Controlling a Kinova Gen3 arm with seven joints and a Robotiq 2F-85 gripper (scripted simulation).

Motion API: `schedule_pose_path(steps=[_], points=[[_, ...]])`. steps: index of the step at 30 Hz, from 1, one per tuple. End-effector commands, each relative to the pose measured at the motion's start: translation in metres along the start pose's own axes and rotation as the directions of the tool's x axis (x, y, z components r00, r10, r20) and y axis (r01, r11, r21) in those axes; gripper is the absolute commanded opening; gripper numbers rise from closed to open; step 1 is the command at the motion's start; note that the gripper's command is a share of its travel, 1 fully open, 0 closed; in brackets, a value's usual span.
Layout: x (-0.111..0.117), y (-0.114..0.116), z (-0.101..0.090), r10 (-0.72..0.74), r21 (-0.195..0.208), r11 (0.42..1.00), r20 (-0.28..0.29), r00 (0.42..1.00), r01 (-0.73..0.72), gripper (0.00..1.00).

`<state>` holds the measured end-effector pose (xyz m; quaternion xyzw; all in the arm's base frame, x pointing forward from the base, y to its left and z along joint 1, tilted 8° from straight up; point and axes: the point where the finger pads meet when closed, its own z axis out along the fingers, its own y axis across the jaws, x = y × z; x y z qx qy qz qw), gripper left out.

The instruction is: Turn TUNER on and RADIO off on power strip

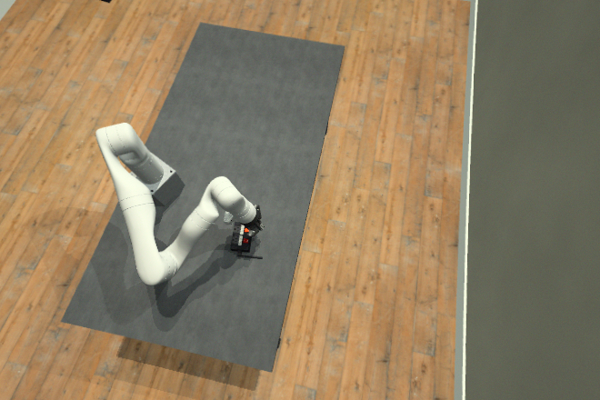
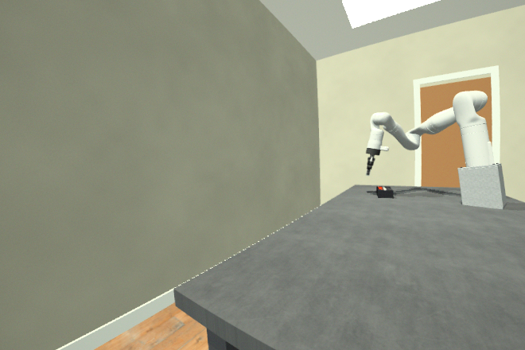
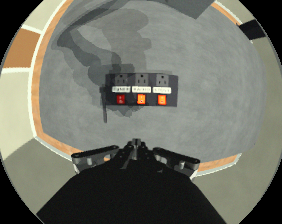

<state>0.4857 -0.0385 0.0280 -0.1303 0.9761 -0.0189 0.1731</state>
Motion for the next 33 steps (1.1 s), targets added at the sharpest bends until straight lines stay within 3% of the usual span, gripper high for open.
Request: schedule_pose_path(steps=[1, 20, 21, 30, 31, 33], points=[[-0.001, 0.001, 0.000, -0.010, -0.002, 1.000, 0.009, 1.000, 0.010, 0.00], [0.000, 0.001, 0.012, -0.009, -0.003, 1.000, 0.009, 1.000, 0.009, 0.00], [0.002, 0.001, 0.023, -0.009, -0.003, 1.000, 0.009, 1.000, 0.009, 0.00], [0.002, 0.001, 0.023, -0.009, -0.003, 1.000, 0.009, 1.000, 0.009, 0.00], [0.005, 0.001, 0.037, -0.009, -0.003, 1.000, 0.009, 1.000, 0.009, 0.00], [0.005, 0.001, 0.037, -0.009, -0.003, 1.000, 0.009, 1.000, 0.009, 0.00]])
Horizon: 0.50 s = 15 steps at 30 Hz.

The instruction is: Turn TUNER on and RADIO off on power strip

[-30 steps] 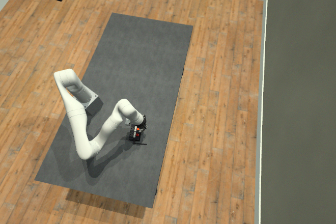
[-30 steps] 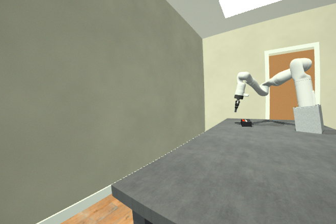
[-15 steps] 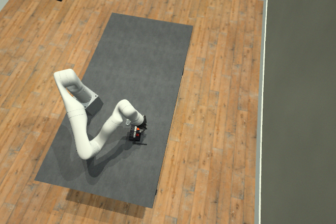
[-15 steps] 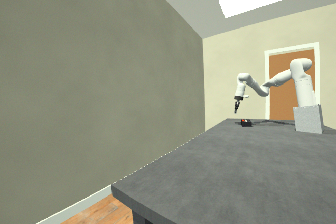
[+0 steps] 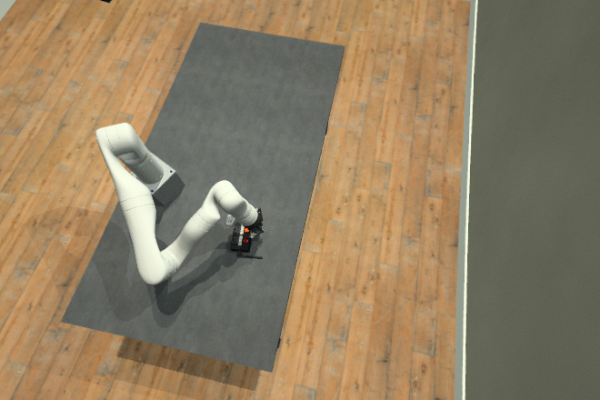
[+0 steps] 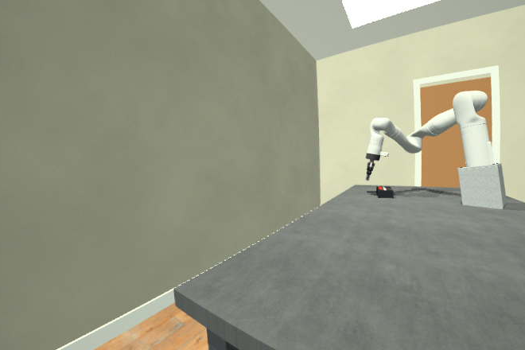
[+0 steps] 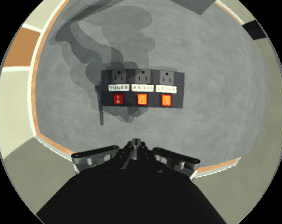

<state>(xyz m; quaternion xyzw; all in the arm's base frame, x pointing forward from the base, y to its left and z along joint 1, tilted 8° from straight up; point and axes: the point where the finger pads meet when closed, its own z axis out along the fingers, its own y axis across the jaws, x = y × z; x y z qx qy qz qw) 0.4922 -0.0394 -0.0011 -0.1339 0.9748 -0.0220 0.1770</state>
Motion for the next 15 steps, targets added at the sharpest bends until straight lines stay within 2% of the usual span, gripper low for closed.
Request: schedule_pose_path(steps=[1, 5, 6, 14, 15], points=[[0.001, 0.001, 0.007, -0.001, -0.009, 1.000, 0.002, 1.000, 0.001, 0.00], [0.001, 0.001, 0.007, -0.001, -0.009, 1.000, 0.002, 1.000, 0.001, 0.00], [0.004, 0.001, 0.022, -0.001, -0.008, 1.000, 0.002, 1.000, 0.001, 0.00], [0.004, 0.001, 0.022, -0.001, -0.008, 1.000, 0.002, 1.000, 0.001, 0.00], [0.008, 0.002, 0.036, -0.001, -0.008, 1.000, 0.002, 1.000, 0.001, 0.00]])
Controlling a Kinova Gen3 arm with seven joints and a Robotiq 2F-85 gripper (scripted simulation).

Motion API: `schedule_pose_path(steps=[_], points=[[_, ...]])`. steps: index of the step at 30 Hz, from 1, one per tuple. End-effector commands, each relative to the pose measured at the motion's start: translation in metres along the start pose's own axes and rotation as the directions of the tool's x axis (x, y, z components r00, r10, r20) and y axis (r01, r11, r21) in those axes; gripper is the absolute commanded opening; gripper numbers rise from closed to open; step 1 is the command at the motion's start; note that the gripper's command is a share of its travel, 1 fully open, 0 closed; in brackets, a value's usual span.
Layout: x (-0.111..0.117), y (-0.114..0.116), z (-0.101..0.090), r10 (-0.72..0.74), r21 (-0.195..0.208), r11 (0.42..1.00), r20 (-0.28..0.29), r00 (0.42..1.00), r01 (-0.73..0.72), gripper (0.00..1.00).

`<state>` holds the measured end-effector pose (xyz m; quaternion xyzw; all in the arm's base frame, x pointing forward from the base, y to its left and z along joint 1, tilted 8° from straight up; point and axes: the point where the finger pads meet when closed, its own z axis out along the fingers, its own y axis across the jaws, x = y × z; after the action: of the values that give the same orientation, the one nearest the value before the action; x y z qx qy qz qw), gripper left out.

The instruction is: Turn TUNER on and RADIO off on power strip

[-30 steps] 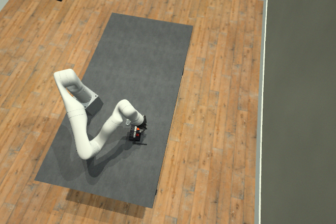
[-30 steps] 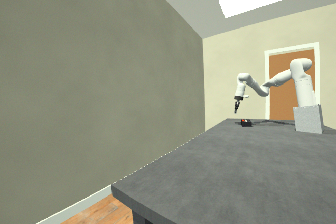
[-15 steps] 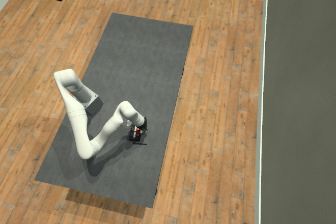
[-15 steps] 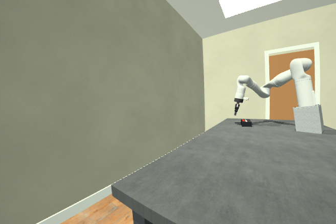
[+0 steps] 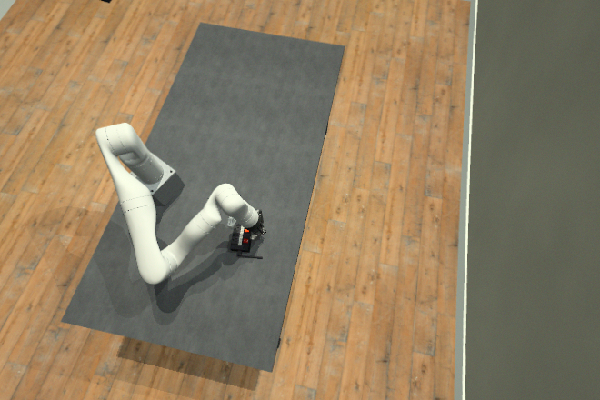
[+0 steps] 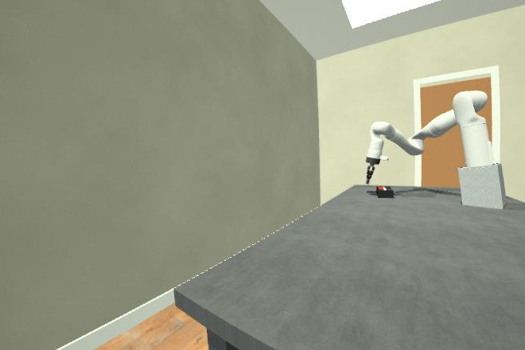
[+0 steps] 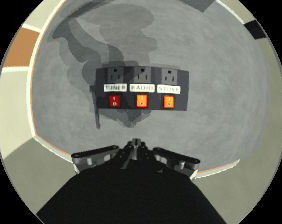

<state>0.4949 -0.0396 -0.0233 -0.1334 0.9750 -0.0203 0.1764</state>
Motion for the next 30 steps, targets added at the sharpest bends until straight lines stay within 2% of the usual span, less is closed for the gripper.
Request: schedule_pose_path(steps=[1, 7, 8, 16, 17, 30], points=[[0.003, 0.000, 0.014, -0.003, -0.004, 1.000, 0.002, 1.000, 0.003, 0.00], [0.003, 0.000, 0.014, -0.003, -0.004, 1.000, 0.002, 1.000, 0.003, 0.00], [0.006, 0.001, 0.025, -0.003, -0.004, 1.000, 0.002, 1.000, 0.003, 0.00], [0.006, 0.001, 0.025, -0.003, -0.004, 1.000, 0.002, 1.000, 0.003, 0.00], [0.009, 0.001, 0.033, -0.004, -0.004, 1.000, 0.002, 1.000, 0.004, 0.00], [0.010, 0.001, 0.036, -0.004, -0.003, 1.000, 0.002, 1.000, 0.004, 0.00]])
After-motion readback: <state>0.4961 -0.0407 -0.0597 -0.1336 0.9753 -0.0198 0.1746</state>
